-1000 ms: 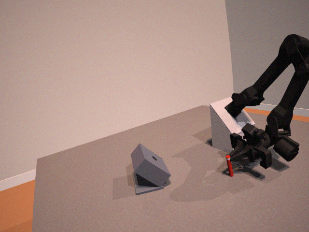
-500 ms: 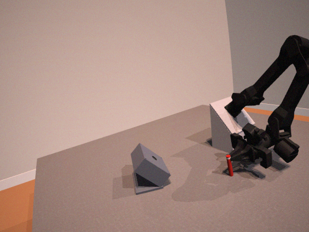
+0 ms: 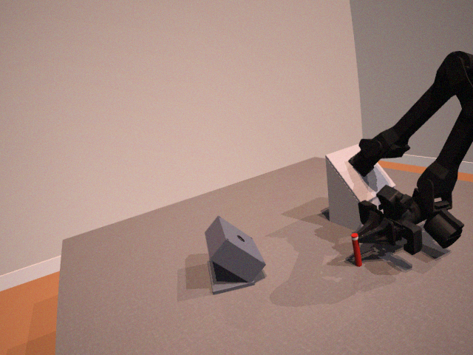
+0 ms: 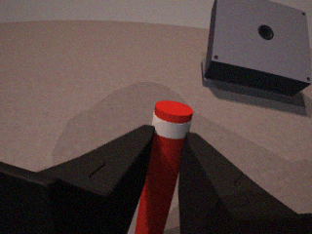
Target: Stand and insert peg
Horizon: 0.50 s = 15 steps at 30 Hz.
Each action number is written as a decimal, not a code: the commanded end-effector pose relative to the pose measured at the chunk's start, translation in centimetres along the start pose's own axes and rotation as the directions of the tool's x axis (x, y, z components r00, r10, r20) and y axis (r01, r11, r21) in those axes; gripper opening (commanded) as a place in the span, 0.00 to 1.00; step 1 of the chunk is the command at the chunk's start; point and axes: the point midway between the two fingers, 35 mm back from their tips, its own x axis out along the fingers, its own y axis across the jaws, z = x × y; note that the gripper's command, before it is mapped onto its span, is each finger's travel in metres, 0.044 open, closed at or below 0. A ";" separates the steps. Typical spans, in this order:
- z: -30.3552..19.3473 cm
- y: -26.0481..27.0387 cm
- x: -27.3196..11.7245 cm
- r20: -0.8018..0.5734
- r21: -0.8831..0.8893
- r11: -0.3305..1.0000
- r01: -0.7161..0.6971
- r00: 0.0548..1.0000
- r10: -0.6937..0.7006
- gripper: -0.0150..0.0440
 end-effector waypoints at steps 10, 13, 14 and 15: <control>-0.3 0.0 -0.2 0.010 0.003 1.000 0.000 1.000 0.000 0.34; -0.3 0.0 -0.2 0.013 0.004 1.000 0.000 1.000 0.000 0.34; -0.3 0.0 -0.2 0.014 0.004 1.000 0.000 1.000 0.000 0.34; -0.3 0.0 -0.3 0.016 0.005 1.000 0.000 1.000 0.000 0.34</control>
